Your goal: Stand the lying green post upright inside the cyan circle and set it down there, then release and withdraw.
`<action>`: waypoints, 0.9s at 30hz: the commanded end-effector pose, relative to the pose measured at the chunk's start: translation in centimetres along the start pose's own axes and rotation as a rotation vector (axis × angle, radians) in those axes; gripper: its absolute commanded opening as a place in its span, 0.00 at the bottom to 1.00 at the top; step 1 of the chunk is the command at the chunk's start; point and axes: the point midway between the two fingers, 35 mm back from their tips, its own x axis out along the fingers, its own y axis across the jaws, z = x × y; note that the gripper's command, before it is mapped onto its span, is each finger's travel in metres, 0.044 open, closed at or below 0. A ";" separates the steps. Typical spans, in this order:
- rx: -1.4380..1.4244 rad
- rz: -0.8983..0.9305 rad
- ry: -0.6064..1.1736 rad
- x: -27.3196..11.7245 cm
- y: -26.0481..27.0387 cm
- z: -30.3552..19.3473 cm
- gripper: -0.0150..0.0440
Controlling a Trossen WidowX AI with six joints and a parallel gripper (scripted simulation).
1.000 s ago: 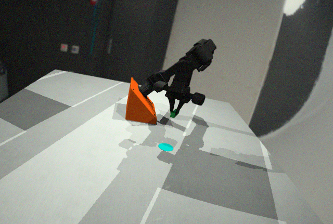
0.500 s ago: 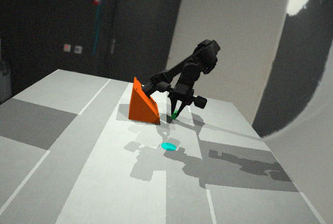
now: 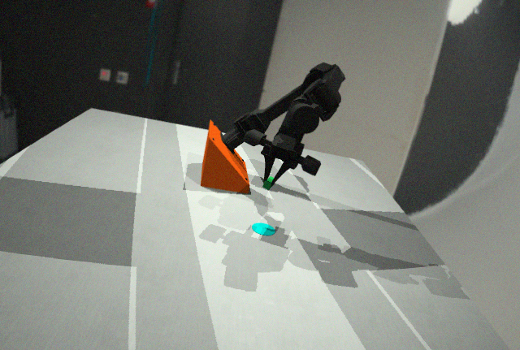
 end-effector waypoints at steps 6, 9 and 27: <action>-0.014 -0.046 -0.044 0.7 -0.2 -0.1 0.29; -0.018 -0.059 -0.060 0.8 -0.2 -0.1 0.29; -0.039 -0.127 -0.158 1.7 -0.4 0.0 0.29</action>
